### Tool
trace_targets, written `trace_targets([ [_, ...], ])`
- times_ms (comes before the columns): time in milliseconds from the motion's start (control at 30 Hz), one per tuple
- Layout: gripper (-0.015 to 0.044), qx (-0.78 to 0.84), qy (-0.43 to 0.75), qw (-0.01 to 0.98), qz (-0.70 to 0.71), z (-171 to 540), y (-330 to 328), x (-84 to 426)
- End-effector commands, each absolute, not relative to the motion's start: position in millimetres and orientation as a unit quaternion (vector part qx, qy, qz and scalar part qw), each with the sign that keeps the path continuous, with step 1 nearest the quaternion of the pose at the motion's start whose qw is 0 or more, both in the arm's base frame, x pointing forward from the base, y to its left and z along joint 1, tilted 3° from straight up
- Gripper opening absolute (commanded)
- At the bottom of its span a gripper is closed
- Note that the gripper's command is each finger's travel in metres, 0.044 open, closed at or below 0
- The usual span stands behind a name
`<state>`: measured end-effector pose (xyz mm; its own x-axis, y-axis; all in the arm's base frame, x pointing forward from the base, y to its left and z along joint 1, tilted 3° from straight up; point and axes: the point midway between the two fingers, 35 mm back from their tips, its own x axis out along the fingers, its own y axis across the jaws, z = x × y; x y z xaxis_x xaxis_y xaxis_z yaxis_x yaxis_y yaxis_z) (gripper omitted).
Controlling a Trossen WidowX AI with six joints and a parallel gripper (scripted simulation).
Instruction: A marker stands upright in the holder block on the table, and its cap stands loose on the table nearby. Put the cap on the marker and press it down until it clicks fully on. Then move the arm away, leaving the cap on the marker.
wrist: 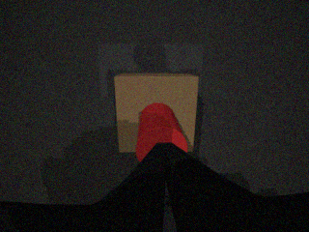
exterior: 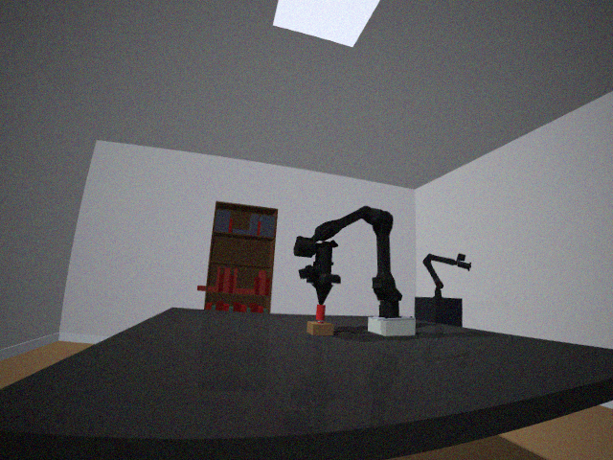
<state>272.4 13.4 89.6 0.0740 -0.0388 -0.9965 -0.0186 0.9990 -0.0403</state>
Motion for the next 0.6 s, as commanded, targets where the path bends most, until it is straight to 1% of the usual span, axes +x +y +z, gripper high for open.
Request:
trace_targets([
  [0,0.0000,-0.021,0.679,0.733,-0.007,90.6,13.4,272.7],
  [133,0.0000,-0.021,0.679,0.733,-0.007,98.7,13.8,273.4],
  [367,0.0000,-0.021,0.680,0.733,-0.007,177.5,17.1,267.1],
  [567,0.0000,-0.021,0.680,0.733,-0.007,179.6,17.1,266.6],
])
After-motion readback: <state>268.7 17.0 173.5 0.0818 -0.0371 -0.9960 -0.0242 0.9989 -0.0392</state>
